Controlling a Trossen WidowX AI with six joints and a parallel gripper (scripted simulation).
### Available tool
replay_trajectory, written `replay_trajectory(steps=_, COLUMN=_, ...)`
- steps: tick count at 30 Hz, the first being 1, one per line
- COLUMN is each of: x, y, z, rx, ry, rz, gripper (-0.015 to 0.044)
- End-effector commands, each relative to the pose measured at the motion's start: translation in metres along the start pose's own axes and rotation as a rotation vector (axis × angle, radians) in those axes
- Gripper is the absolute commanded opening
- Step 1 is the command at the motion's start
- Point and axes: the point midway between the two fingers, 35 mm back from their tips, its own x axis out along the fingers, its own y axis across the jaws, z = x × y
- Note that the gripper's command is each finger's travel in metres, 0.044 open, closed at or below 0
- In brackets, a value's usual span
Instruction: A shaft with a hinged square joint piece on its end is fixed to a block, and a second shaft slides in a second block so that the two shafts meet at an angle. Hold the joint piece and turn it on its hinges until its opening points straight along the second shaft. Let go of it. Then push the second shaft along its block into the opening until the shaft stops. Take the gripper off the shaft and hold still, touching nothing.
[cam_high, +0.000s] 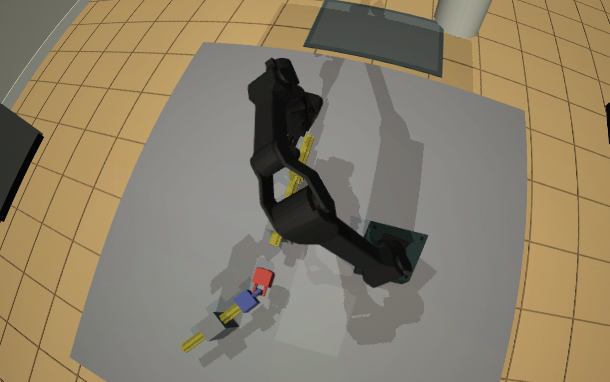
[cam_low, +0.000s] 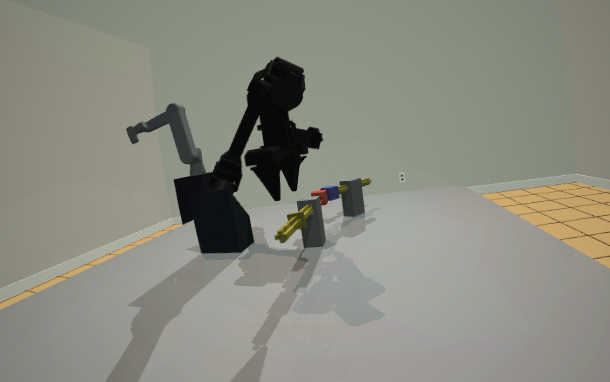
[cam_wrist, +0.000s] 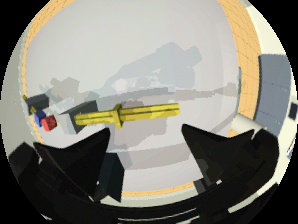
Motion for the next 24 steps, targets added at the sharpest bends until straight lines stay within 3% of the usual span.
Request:
replay_trajectory(steps=1, x=-0.001, y=-0.013, z=-0.001, rx=-0.076, ry=0.001, rz=-0.027, gripper=0.0440)
replay_trajectory(steps=8, x=0.000, y=-0.013, z=-0.001, rx=-0.054, ry=-0.001, rz=-0.027, gripper=0.0440)
replay_trajectory(steps=24, x=0.025, y=-0.016, z=0.000, rx=0.487, ry=-0.042, rz=-0.013, gripper=0.0440)
